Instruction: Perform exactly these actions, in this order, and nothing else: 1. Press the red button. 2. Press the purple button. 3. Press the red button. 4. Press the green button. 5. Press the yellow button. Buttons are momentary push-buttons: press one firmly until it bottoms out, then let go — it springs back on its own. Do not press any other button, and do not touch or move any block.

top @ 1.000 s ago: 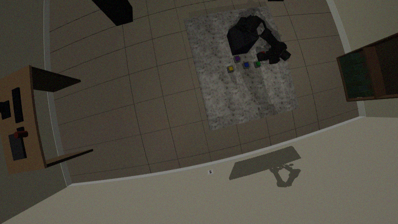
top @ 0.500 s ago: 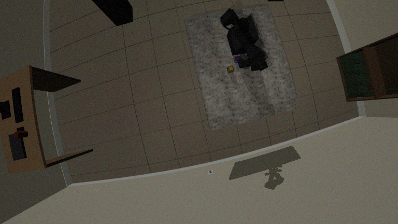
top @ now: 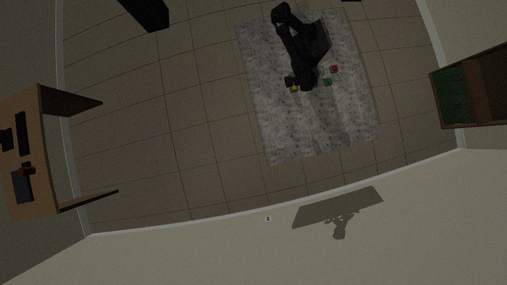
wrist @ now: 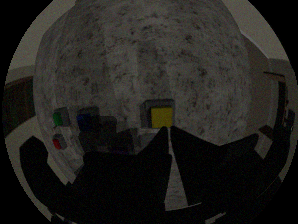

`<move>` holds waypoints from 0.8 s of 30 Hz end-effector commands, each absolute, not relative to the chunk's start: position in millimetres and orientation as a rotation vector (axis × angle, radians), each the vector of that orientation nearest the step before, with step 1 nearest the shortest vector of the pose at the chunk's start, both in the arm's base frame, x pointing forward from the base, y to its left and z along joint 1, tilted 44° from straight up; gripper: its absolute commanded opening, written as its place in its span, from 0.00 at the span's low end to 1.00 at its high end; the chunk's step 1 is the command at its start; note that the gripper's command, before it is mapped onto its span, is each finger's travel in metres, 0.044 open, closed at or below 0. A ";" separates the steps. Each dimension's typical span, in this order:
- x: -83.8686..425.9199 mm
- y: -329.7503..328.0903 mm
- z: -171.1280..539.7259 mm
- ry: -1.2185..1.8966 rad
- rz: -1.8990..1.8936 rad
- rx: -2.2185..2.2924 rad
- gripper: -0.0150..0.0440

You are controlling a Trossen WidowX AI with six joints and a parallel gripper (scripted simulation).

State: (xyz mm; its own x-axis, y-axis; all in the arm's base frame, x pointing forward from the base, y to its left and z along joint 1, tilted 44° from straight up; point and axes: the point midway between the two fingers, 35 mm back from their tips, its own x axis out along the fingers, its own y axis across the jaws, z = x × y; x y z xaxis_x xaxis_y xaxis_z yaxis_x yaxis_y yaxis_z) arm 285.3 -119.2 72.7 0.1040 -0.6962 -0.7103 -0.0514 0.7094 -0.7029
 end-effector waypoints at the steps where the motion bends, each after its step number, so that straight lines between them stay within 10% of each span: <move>1: 280.8 -141.4 50.4 1.427 -0.531 -0.673 0.29; 24: 283.2 -162.2 29.3 1.427 -0.532 -0.674 0.29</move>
